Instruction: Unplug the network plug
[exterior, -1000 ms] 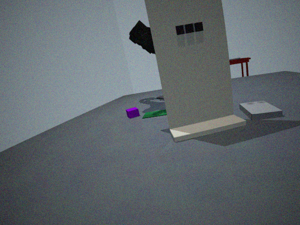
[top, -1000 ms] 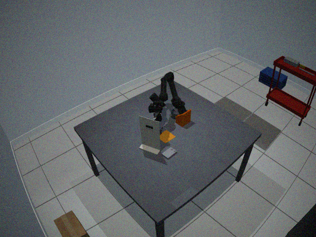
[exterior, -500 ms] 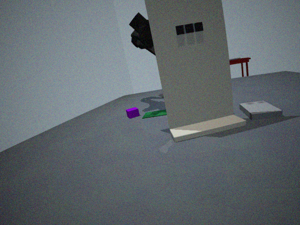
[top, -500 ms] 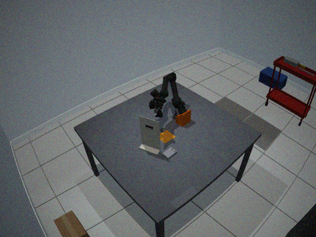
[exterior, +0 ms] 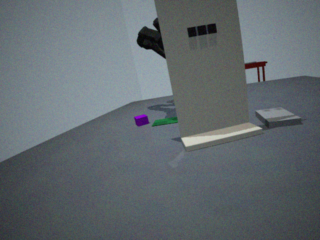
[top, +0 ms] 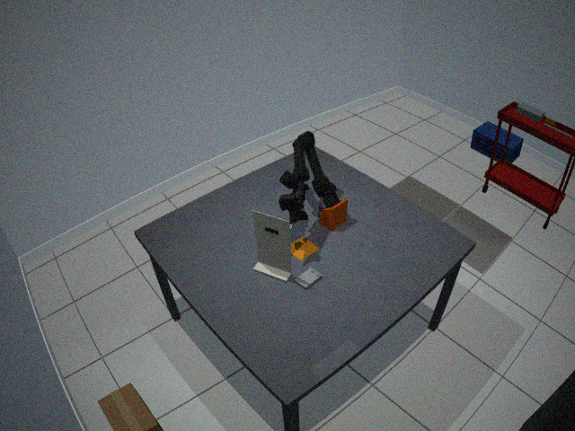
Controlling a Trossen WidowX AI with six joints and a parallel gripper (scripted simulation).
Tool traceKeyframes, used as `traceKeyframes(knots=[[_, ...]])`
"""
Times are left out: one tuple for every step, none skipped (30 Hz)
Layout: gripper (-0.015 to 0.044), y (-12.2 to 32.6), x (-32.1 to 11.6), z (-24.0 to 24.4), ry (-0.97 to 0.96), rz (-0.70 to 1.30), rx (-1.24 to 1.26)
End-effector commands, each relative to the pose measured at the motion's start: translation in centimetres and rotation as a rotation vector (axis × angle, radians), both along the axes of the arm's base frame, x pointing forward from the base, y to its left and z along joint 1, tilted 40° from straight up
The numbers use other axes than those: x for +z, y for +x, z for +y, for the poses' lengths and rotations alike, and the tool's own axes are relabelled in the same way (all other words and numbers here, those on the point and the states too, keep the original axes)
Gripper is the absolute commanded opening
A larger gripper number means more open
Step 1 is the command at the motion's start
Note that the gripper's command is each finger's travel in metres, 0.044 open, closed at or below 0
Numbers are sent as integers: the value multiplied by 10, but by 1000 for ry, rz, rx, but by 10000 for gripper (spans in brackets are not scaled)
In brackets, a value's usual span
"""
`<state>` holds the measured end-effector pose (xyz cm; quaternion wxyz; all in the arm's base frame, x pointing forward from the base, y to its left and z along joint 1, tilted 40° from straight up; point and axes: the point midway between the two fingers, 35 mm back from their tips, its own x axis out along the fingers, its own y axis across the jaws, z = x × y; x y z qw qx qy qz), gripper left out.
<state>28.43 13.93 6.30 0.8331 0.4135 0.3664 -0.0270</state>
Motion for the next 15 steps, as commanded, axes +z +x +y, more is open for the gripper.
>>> traceKeyframes(knots=[[0, -7, -21, -9, -45, 59, -82], [0, -8, -25, -12, -57, 71, -105], [0, -10, -30, -14, -70, 82, -127], [0, -12, -34, -17, -83, 92, -150], [0, -14, -38, -19, -96, 101, -172], [0, -16, -42, -22, -110, 109, -194], [0, -18, -45, -25, -124, 116, -215], [0, -20, -49, -28, -138, 123, -237], [0, -22, -52, -31, -153, 128, -258], [0, -24, -55, -34, -168, 132, -279], [0, -26, -58, -37, -183, 136, -300], [0, -28, -61, -40, -199, 138, -320], [0, -30, -64, -43, -215, 140, -340], [0, -32, -66, -46, -231, 140, -360], [0, -35, -69, -49, -247, 140, -380]])
